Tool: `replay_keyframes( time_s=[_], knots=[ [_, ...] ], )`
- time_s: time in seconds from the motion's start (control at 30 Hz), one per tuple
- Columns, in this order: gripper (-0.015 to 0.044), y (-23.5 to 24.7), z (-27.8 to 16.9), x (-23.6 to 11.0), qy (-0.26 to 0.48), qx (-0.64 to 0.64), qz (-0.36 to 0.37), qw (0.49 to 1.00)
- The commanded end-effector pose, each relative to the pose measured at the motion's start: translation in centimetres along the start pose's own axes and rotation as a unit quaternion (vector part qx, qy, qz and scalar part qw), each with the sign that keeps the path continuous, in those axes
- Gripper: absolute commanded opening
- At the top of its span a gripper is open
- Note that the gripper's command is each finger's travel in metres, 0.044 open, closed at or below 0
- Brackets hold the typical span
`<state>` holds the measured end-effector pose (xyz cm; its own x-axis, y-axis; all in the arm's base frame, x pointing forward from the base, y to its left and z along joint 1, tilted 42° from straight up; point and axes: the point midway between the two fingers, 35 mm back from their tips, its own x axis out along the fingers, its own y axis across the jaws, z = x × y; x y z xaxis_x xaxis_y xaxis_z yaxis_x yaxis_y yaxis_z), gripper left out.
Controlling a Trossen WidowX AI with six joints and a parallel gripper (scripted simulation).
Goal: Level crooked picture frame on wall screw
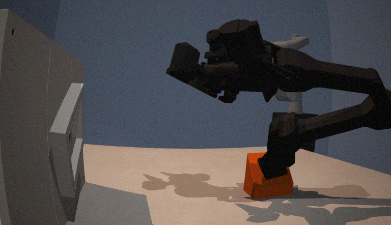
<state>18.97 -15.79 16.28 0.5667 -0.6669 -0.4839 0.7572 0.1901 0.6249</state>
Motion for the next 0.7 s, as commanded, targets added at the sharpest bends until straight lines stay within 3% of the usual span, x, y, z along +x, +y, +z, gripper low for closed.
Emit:
replay_keyframes(
  time_s=[0.0, 0.23, 0.67],
  knots=[
    [0.0260, 5.6, -3.3, -5.3, 0.113, 0.219, 0.207, 0.947],
    [0.0260, 8.6, -5.2, -12.0, 0.281, 0.377, 0.332, 0.818],
    [0.0260, 8.7, -5.2, -12.1, 0.285, 0.380, 0.334, 0.814]
  ],
)
